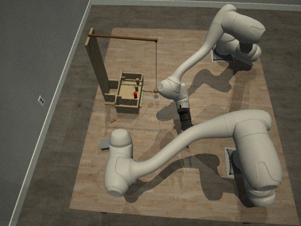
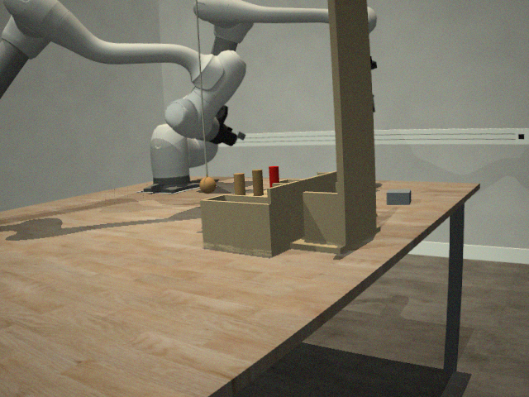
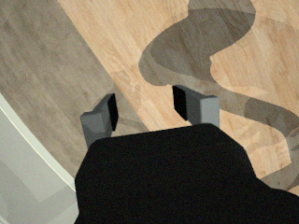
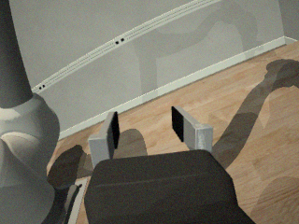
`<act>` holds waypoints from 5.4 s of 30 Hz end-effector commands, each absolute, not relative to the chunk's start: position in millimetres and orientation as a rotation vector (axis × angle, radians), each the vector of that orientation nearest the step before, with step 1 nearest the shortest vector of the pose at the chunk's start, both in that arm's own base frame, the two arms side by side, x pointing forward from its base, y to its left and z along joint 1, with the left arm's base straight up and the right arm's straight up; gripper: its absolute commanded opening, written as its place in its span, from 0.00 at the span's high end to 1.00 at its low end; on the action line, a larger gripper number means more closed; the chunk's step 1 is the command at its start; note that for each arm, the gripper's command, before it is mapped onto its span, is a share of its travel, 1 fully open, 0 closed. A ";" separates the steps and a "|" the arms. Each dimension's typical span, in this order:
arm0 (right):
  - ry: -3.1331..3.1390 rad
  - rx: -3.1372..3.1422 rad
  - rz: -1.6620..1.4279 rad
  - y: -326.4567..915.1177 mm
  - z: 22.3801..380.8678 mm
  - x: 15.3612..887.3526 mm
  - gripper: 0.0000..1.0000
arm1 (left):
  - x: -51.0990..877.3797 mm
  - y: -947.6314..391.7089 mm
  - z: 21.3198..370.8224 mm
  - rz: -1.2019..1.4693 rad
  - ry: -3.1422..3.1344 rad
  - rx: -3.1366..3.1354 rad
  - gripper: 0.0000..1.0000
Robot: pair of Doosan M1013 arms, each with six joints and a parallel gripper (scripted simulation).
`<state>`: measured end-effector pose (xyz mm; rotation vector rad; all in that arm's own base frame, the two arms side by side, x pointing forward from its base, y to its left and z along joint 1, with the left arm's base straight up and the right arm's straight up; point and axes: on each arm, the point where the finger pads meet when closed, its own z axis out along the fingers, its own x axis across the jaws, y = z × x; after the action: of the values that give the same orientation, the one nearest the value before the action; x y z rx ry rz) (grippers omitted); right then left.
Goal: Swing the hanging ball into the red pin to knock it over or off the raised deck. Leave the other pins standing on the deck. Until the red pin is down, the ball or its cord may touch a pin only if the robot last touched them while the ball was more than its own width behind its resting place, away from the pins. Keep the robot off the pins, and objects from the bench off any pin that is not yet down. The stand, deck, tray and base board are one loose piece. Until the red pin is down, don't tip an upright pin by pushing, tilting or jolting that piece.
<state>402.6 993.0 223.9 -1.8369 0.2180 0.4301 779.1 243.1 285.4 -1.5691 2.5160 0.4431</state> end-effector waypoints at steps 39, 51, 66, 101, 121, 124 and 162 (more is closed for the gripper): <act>0.217 -1.835 0.429 993.1 225.7 402.7 0.00 | 765.9 258.8 281.2 0.453 2.550 -1.557 0.00; 0.217 -1.835 0.429 993.1 225.7 402.7 0.00 | 737.6 288.8 270.5 0.469 2.623 -1.532 0.00; 0.217 -1.835 0.429 993.1 225.7 402.7 0.00 | 653.4 359.5 243.9 0.469 2.827 -1.455 0.00; 0.217 -1.835 0.429 993.1 225.7 402.7 0.00 | 347.7 468.6 184.1 -0.035 3.384 -1.058 0.00; 0.217 -1.835 0.429 993.1 225.7 402.7 0.00 | 169.9 449.8 166.3 -0.612 3.433 -0.684 0.00; 0.217 -1.835 0.429 993.1 225.7 402.7 0.00 | 143.8 441.5 164.6 -0.704 3.409 -0.617 0.00; 0.217 -1.835 0.429 993.1 225.7 402.7 0.00 | -17.9 340.7 158.8 -1.185 2.996 -0.137 0.00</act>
<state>402.6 993.0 223.9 -1.8369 0.2180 0.4301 -14.3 343.8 158.4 -0.1491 3.0103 -1.1800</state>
